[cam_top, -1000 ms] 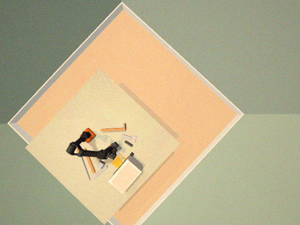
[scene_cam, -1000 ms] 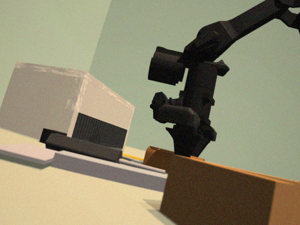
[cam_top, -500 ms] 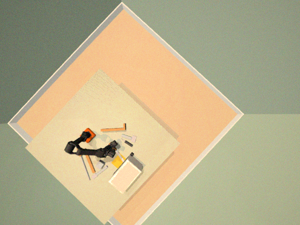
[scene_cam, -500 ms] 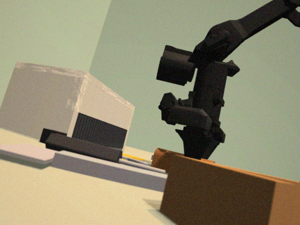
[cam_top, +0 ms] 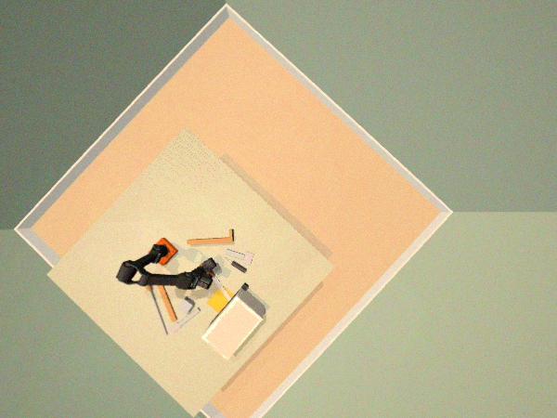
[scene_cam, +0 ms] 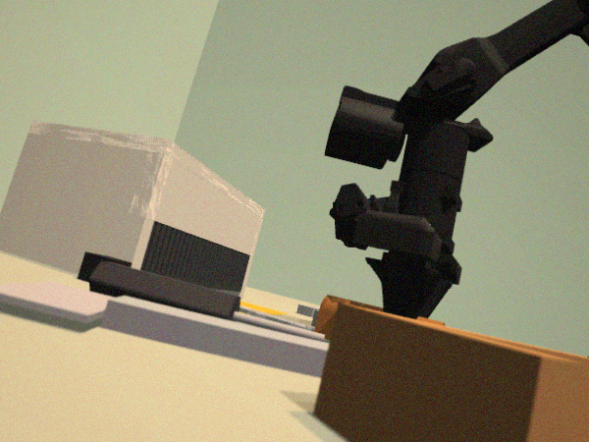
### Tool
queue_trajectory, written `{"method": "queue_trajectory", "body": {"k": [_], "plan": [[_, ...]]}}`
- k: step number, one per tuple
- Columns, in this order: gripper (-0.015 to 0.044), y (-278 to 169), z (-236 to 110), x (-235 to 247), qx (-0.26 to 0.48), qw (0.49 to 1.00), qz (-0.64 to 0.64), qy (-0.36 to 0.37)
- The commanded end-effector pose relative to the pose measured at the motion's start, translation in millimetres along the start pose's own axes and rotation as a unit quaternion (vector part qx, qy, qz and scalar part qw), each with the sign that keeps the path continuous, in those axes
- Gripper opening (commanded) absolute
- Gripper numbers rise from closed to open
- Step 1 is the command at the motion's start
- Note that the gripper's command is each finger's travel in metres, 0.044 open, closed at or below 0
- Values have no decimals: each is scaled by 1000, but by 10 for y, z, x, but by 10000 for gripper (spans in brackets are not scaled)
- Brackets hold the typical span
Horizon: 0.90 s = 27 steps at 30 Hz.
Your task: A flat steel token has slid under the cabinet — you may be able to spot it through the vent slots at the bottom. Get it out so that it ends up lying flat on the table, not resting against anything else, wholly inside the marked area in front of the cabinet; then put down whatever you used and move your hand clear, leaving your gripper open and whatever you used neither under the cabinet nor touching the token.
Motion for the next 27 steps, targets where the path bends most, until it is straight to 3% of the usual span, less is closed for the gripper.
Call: {"method": "queue_trajectory", "body": {"k": [1,27], "plan": [[0,-73,7,-13,3,1000,2,-1],[0,-368,2,-37,2,1000,0,0]]}}
Point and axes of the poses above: the point midway between the two fingers, 35 mm back from their tips, its own z axis out along the fingers, its own x axis across the jaws, y = z × x, the point moved 4 cm from there along -z, back along the fingers, and after that the axes turned 10 degrees about z, right-handed, at the moved point
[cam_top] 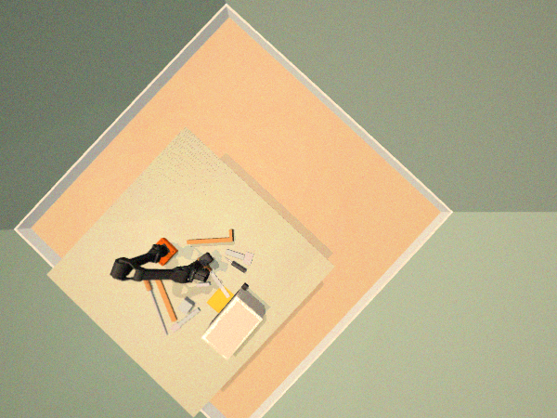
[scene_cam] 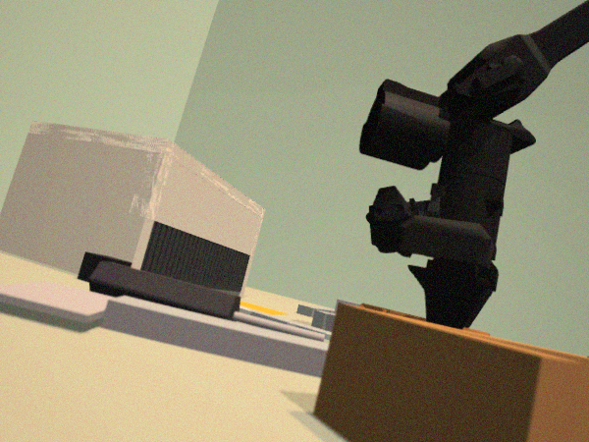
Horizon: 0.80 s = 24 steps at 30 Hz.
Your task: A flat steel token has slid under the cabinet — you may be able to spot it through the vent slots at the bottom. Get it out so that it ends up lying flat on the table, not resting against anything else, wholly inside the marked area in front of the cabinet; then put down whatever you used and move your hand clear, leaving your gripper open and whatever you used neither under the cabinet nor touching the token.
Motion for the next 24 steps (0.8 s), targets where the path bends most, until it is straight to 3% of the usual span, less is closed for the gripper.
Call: {"method": "queue_trajectory", "body": {"k": [1,24], "plan": [[0,2,-1,0,0,1000,2,0],[0,3,-15,-1,1,996,88,-1]]}}
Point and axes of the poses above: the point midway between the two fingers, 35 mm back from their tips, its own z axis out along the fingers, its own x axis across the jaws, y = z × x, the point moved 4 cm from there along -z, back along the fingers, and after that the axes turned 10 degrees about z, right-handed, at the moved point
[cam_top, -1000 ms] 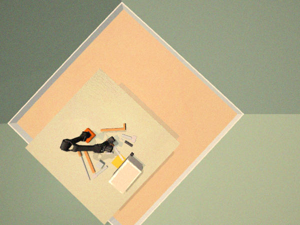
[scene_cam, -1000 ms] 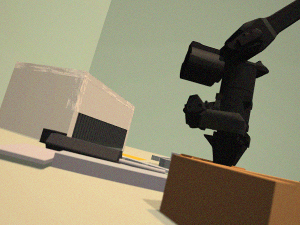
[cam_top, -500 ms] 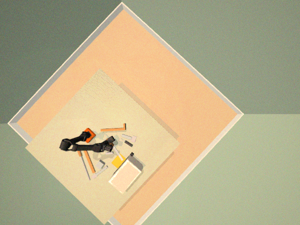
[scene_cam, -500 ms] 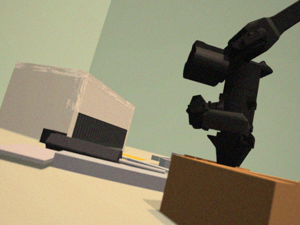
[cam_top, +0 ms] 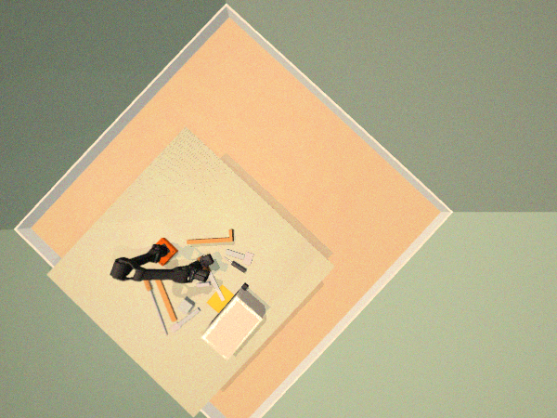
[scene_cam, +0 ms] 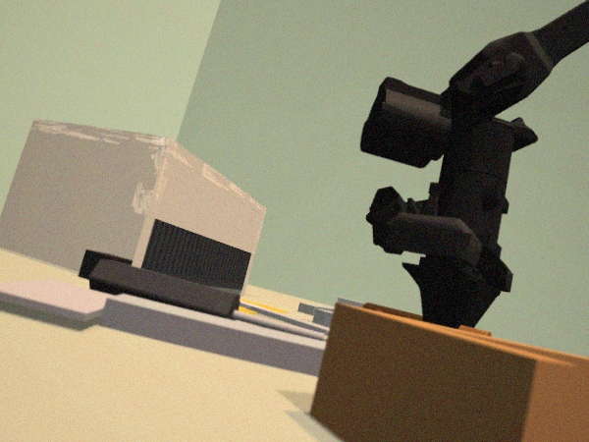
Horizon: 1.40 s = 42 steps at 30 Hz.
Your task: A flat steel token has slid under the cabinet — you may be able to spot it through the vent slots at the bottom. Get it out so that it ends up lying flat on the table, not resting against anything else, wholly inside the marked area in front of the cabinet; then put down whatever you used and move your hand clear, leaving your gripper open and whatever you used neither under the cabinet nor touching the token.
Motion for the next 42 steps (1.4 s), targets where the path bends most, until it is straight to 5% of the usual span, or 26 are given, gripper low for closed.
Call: {"method": "queue_trajectory", "body": {"k": [1,42], "plan": [[0,3,-8,1,0,1000,20,0],[0,120,-23,-91,0,994,108,-1]]}}
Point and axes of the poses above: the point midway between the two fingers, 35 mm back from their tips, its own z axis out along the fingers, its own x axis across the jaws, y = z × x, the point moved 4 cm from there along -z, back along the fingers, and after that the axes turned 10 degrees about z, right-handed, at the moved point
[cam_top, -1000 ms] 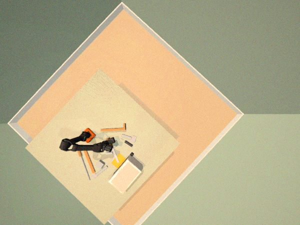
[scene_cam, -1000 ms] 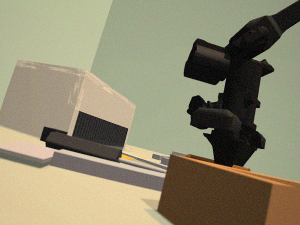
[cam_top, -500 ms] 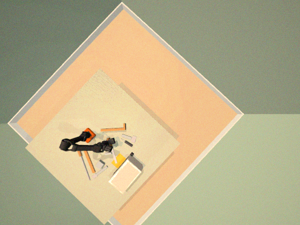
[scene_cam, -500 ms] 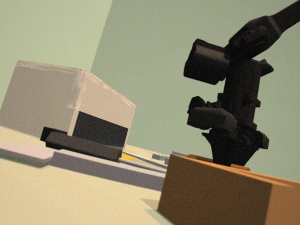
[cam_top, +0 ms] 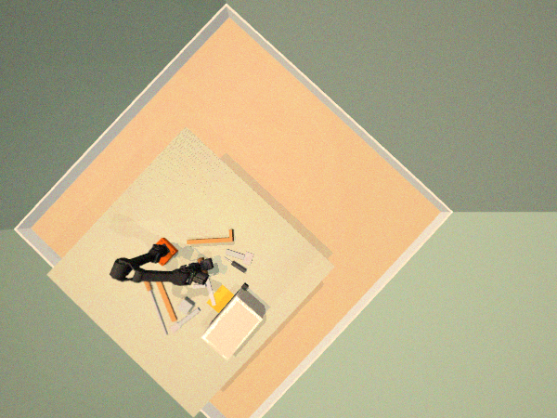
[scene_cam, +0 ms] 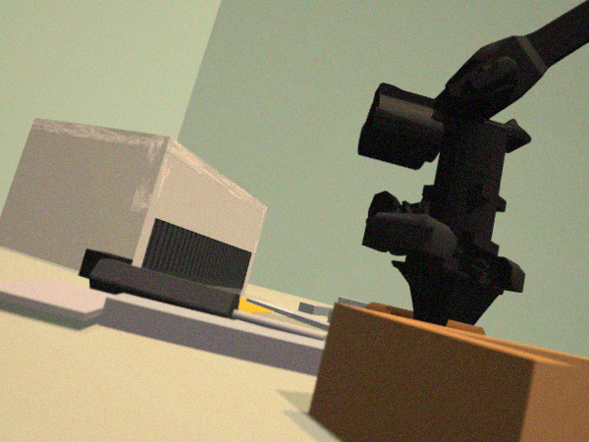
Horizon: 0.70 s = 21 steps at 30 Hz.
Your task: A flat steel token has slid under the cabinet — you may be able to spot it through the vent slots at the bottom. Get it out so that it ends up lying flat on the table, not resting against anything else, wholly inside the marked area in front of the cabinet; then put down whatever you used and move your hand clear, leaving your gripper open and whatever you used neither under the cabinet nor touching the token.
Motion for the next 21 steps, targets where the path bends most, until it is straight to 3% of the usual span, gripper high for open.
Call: {"method": "queue_trajectory", "body": {"k": [1,21], "plan": [[0,47,-6,-20,-2,1000,3,-1],[0,223,-8,-107,-3,1000,4,-1]]}}
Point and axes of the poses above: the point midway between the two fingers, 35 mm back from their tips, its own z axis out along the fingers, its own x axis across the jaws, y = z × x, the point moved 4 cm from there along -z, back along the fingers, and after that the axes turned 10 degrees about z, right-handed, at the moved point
